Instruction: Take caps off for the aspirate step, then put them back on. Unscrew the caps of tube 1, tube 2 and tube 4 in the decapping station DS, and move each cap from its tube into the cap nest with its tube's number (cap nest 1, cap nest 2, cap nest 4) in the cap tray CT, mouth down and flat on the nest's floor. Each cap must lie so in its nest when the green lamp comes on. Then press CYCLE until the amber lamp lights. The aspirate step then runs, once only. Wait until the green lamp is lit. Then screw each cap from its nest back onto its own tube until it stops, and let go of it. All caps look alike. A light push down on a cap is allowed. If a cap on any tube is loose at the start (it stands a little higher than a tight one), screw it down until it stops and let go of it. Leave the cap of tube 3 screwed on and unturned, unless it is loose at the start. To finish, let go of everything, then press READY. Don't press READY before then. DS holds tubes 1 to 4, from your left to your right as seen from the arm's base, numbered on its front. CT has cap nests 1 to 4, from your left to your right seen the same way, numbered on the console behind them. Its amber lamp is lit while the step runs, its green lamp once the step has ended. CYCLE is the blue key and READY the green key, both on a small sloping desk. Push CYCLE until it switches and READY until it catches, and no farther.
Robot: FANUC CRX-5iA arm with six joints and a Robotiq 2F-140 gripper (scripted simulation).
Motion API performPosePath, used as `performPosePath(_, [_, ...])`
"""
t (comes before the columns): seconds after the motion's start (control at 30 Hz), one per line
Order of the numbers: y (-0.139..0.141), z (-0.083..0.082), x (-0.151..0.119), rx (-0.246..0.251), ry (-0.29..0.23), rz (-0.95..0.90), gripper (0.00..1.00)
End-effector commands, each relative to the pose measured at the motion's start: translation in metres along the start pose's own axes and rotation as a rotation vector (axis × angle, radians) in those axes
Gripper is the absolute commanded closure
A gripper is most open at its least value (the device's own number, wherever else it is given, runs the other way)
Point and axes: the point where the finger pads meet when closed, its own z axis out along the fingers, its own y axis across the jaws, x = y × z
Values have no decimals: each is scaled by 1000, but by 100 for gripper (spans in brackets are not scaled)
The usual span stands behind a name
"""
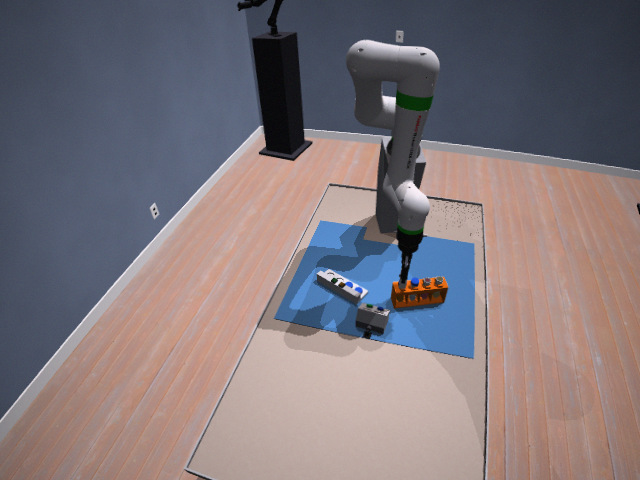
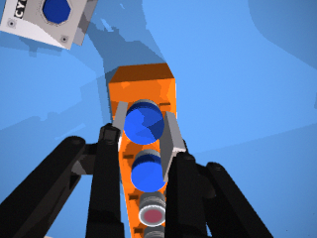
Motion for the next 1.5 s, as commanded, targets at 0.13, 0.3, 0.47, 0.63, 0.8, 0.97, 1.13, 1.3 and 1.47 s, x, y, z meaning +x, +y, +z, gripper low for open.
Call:
performPosePath(0.13, [0,0,0,-7,-4,-332,100])
performPosePath(0.3, [0,0,0,-7,-5,-582,100])
performPosePath(0.47, [0,0,0,-6,-5,-829,100])
performPosePath(0.63, [0,0,0,-6,-5,-829,100])
performPosePath(0.8, [0,0,0,-6,-5,-829,65])
performPosePath(0.97, [0,0,0,-6,-5,-829,65])
performPosePath(1.13, [0,0,0,-6,-5,-745,65])
performPosePath(1.3, [0,0,0,-7,-4,-495,65])
performPosePath(1.47, [0,0,0,-7,-3,-245,65])
